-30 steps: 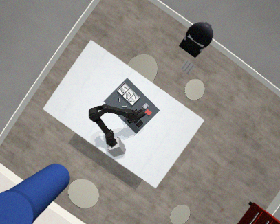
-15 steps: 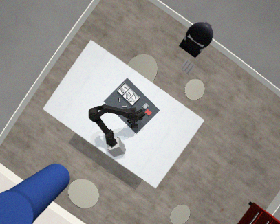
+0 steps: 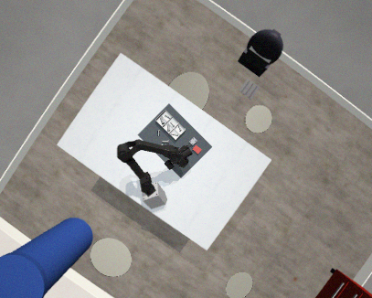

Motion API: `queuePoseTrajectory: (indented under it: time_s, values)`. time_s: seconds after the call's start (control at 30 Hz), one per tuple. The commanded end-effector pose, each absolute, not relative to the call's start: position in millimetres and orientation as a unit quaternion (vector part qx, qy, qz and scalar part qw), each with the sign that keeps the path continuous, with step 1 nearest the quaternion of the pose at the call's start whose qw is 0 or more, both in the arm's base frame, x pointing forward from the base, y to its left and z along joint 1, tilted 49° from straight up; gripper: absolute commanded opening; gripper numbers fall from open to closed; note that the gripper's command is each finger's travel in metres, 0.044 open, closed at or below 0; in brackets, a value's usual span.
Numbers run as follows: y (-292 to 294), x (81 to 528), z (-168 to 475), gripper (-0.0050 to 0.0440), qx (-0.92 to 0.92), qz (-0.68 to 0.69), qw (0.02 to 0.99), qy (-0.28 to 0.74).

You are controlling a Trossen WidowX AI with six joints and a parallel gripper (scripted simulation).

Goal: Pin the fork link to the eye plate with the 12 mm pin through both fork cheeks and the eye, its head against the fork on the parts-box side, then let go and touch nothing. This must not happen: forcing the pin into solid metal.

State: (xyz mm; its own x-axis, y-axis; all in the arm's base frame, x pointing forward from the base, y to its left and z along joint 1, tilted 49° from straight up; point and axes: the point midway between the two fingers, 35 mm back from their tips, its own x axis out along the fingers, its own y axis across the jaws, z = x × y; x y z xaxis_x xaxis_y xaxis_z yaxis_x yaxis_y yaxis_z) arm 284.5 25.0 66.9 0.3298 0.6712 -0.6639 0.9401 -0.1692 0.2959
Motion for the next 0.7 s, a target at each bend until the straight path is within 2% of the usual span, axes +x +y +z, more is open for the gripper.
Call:
queuePoseTrajectory:
  time_s: [0.0,0.27,0.33,0.67]
  values:
    - [26.2,280.6,65.4,0.0000,0.773,-0.254,0.258,0.521]
    - [27.3,273.3,62.8,0.0000,0.814,-0.384,0.042,0.434]
    - [27.3,273.3,62.8,0.0000,0.814,-0.384,0.042,0.434]
    - [29.4,258.8,58.0,0.0000,0.776,-0.513,-0.249,0.270]
